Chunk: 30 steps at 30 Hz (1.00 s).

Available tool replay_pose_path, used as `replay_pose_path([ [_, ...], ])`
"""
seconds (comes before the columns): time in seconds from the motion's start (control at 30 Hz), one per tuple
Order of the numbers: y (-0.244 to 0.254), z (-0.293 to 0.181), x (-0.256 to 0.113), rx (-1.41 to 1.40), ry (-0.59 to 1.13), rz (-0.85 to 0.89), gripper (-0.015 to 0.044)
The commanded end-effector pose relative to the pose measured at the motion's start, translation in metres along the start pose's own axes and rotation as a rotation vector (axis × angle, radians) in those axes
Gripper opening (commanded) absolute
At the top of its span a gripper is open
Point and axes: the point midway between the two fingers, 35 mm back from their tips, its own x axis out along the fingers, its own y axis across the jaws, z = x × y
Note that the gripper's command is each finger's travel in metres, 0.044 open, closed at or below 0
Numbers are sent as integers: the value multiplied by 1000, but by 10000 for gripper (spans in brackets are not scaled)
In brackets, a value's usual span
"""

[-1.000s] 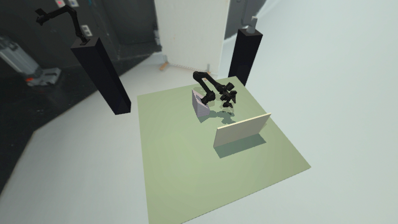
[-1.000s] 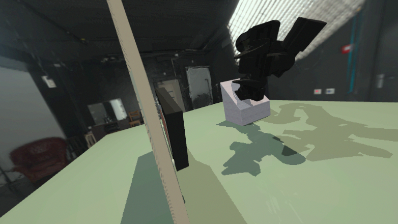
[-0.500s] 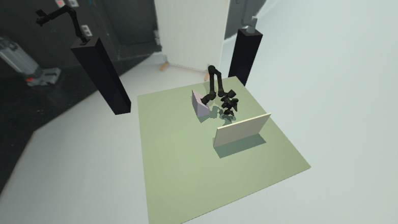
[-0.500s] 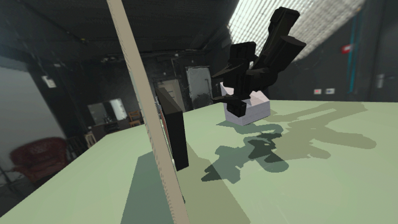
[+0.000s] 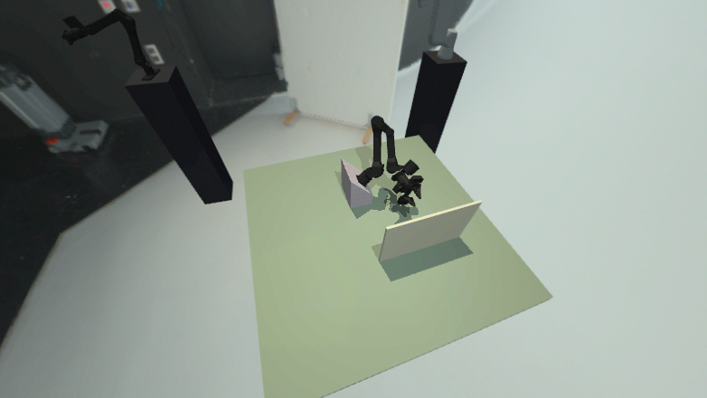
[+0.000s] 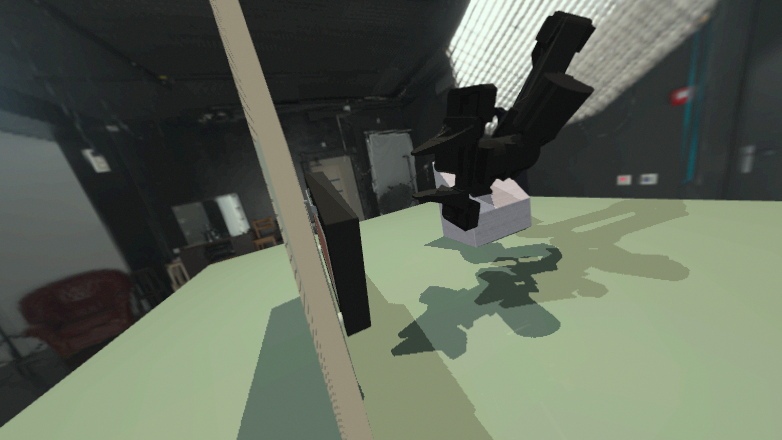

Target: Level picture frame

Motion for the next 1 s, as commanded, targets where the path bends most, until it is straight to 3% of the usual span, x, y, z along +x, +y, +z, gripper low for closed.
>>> replay_pose_path([
  [0.0,1,-4,18,1,2,-2,260],
  [0.27,-1,1,71,0,3,0,260],
  [0.97,-2,2,73,0,3,0,260],
])
